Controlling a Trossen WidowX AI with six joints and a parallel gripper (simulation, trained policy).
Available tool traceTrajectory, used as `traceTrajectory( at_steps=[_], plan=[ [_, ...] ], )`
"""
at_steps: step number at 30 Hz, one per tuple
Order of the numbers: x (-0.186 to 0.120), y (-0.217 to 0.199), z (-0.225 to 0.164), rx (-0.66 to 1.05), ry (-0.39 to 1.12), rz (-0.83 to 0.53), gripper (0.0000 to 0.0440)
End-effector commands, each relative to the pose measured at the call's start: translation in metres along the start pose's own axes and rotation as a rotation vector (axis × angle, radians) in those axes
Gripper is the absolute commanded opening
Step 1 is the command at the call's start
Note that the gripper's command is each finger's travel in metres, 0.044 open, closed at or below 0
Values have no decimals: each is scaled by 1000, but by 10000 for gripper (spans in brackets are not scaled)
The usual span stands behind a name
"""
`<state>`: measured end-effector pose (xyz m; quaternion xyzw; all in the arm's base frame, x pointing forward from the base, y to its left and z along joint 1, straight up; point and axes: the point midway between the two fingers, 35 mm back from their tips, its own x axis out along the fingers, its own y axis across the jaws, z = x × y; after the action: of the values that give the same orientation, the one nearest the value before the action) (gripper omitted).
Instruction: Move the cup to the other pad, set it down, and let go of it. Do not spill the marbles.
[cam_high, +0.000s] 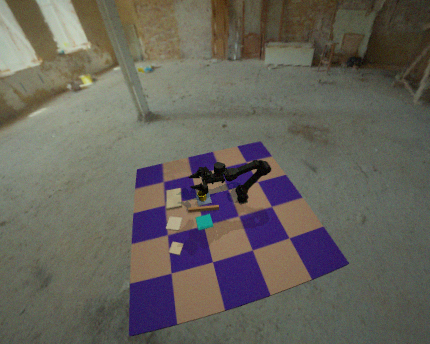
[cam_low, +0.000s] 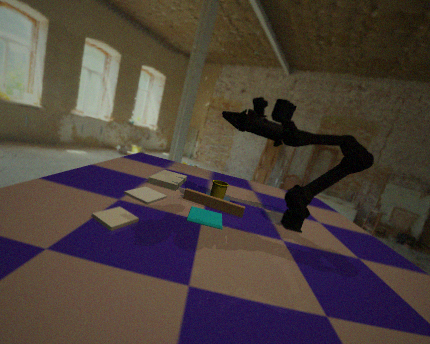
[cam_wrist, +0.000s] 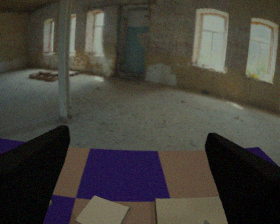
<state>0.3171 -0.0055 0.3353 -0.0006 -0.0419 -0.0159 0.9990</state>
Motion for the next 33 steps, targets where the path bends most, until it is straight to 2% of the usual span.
traceTrajectory(
  at_steps=[1,10,12,33],
  plan=[
    [0,0,-1,2,8,-1,374],
    [1,8,-18,37,115,12,137],
    [2,10,-22,45,145,17,100],
    [4,37,-53,144,484,66,104]
  ],
)
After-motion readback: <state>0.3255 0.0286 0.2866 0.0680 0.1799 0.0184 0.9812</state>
